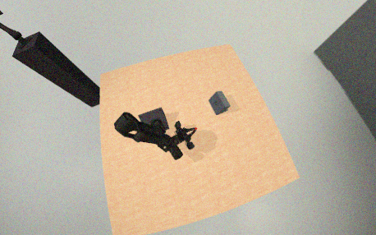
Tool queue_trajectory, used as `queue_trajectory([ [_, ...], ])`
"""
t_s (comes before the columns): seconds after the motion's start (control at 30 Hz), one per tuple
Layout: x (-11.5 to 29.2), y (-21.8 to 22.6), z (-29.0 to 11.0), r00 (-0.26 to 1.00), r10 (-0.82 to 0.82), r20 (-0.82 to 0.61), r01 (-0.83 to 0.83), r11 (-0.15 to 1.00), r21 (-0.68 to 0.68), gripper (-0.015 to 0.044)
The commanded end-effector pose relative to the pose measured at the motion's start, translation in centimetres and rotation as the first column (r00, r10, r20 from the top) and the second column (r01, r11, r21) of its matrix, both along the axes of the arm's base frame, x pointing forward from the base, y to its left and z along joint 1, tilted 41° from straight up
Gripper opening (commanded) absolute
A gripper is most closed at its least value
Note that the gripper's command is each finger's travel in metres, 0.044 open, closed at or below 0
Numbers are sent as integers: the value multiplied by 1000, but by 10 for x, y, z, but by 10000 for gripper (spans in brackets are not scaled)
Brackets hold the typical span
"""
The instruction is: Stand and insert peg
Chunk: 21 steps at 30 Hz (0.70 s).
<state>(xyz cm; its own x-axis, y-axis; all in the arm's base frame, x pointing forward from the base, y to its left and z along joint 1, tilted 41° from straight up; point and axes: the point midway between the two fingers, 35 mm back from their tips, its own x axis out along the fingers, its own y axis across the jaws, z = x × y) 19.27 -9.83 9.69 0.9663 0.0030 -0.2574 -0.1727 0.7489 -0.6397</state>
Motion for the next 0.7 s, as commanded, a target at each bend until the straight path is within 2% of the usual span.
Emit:
queue_trajectory([
  [0.0,-1,-1,-1,1000,0,0,0,1000,0,49],
  [0.67,-5,-1,-2,1000,16,12,-16,1000,8,49],
])
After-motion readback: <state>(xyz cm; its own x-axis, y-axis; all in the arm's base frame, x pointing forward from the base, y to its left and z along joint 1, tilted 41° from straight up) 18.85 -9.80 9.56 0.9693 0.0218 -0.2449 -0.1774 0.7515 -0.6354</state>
